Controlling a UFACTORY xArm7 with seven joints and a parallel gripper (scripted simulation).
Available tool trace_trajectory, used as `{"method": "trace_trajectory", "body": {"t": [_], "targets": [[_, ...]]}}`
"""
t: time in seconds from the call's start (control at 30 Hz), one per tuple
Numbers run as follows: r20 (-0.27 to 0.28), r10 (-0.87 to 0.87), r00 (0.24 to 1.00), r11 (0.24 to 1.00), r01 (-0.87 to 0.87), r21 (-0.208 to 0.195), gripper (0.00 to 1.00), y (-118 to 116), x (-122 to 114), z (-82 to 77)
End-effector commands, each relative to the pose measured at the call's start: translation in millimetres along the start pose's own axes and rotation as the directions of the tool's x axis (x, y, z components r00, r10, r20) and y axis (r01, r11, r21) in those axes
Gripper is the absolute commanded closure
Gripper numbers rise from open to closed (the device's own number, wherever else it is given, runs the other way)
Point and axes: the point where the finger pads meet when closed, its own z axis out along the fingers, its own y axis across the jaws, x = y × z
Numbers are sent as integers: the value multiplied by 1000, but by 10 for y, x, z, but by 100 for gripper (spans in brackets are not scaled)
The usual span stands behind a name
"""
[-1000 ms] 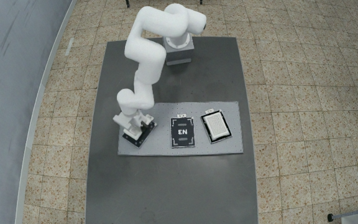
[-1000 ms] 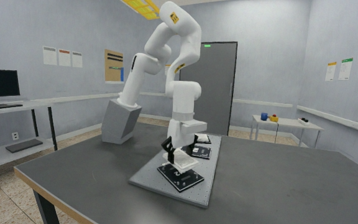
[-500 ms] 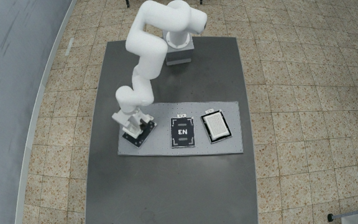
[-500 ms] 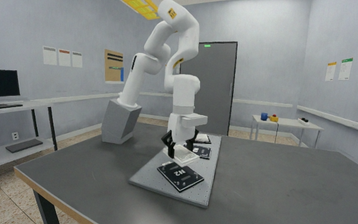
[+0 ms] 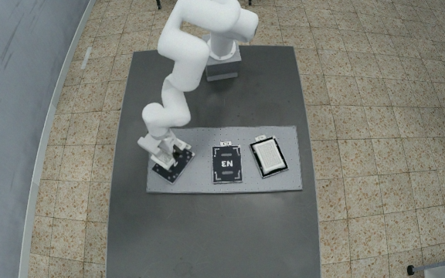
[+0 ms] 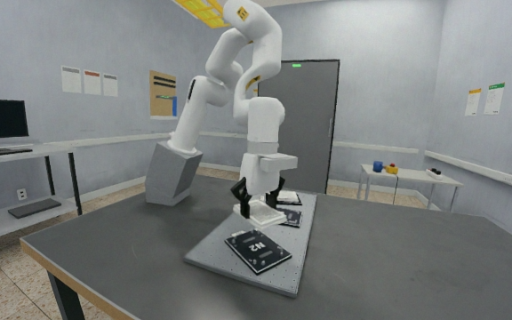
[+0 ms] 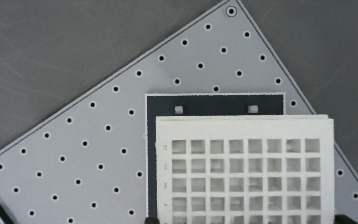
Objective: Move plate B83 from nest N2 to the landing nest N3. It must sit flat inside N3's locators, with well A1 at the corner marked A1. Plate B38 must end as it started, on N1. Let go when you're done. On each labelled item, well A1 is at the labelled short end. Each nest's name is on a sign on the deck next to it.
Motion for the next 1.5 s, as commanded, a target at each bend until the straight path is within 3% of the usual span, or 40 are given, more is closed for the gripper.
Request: {"method": "trace_trajectory", "body": {"t": [0.0, 0.23, 0.5, 0.9, 1.0, 1.47], "targets": [[-4, 0, 1000, 1000, 0, -1, 100, 2, 18, -41], [-4, 0, 1000, 1000, 0, -1, 100, 2, 18, -42], [-3, -198, 980, 980, 198, -1, 100, -258, -135, -41], [-3, -564, 825, 825, 564, -2, 100, -778, -440, -39], [-3, -577, 817, 817, 577, -2, 100, -821, -466, -40], [-3, -577, 817, 817, 577, -1, 100, -1426, -823, -37]]}}
